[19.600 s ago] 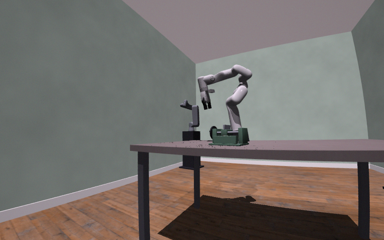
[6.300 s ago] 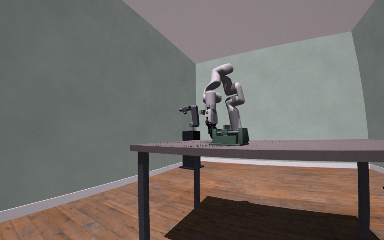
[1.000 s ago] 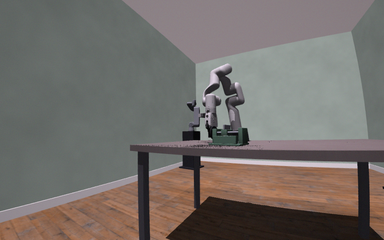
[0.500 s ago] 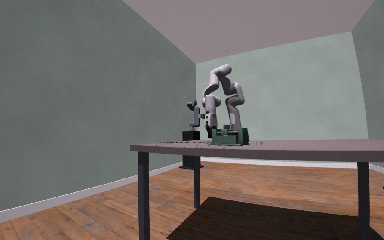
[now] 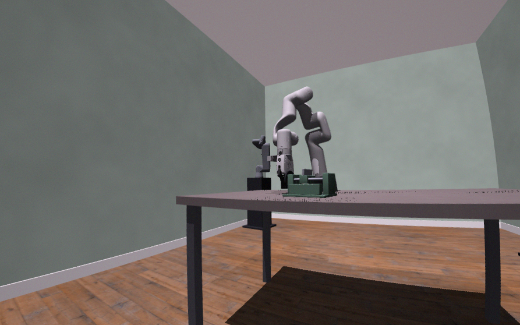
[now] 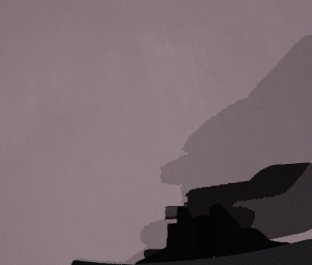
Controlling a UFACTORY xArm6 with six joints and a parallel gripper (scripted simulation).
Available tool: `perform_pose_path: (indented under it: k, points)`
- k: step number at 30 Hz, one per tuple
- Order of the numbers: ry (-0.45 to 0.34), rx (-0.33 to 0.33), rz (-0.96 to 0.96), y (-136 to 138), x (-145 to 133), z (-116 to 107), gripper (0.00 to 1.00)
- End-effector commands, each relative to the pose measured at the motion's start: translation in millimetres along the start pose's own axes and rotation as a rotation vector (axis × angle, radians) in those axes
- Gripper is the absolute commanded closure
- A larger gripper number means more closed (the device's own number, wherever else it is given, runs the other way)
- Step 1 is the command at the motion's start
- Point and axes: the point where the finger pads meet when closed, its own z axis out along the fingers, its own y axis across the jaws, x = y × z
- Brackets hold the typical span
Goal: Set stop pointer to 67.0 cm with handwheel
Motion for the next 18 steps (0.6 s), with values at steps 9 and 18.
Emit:
perform_pose_path:
  k: [9,18]
  points:
    - [0.0,0.001,0.0,-6.7,0.0,3.5,0.94]
    - [0.0,0.001,0.0,-14.8,0.0,6.0,0.94]
